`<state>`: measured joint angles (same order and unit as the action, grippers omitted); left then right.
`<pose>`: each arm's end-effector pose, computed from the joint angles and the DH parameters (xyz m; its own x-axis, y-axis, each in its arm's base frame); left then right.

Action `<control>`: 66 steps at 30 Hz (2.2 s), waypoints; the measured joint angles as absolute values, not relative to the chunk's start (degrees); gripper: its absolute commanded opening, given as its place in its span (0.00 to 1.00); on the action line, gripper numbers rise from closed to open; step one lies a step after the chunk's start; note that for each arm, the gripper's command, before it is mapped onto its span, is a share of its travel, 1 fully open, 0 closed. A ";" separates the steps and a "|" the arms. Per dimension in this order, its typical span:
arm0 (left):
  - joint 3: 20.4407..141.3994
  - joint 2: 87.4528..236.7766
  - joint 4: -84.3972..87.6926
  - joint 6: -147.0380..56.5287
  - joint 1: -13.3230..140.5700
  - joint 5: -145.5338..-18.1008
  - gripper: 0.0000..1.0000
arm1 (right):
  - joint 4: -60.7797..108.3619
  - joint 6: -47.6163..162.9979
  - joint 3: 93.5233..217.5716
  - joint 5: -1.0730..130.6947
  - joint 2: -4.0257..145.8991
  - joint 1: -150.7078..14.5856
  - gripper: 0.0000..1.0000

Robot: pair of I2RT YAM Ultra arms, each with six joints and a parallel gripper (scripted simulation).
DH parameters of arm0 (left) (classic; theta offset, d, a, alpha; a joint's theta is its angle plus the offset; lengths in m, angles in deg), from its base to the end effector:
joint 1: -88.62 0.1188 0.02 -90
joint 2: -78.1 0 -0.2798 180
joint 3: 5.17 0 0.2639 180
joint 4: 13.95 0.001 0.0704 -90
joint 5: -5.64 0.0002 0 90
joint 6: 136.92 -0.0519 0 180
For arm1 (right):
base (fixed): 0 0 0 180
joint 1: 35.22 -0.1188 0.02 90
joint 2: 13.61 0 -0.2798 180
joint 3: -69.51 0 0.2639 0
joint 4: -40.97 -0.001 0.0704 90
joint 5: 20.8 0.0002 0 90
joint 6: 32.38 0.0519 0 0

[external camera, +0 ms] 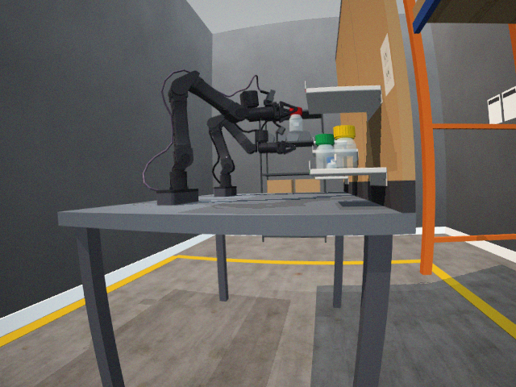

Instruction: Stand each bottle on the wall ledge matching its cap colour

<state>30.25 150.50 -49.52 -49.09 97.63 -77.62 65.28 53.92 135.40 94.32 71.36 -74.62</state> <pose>0.2656 0.0370 0.2236 -0.0258 0.0340 -0.9991 -0.0387 0.9986 0.0350 0.2929 0.2134 0.3218 0.0863 -0.0047 -0.9963 -0.2430 0.9697 -0.0256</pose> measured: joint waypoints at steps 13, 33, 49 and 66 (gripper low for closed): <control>43.48 179.83 -67.97 -47.94 96.26 -79.52 0.81 | 53.65 54.27 137.13 87.53 67.01 -71.67 0.49; 54.47 205.28 -83.29 -46.97 95.10 -80.98 0.81 | 47.95 59.07 138.44 41.17 59.55 -22.29 0.49; 55.17 206.81 -84.36 -46.95 95.05 -81.03 0.81 | 48.95 61.35 151.53 19.09 75.12 3.22 0.49; 55.17 206.81 -84.36 -46.95 95.05 -81.03 0.81 | 49.83 61.65 146.25 37.39 69.39 -2.27 0.49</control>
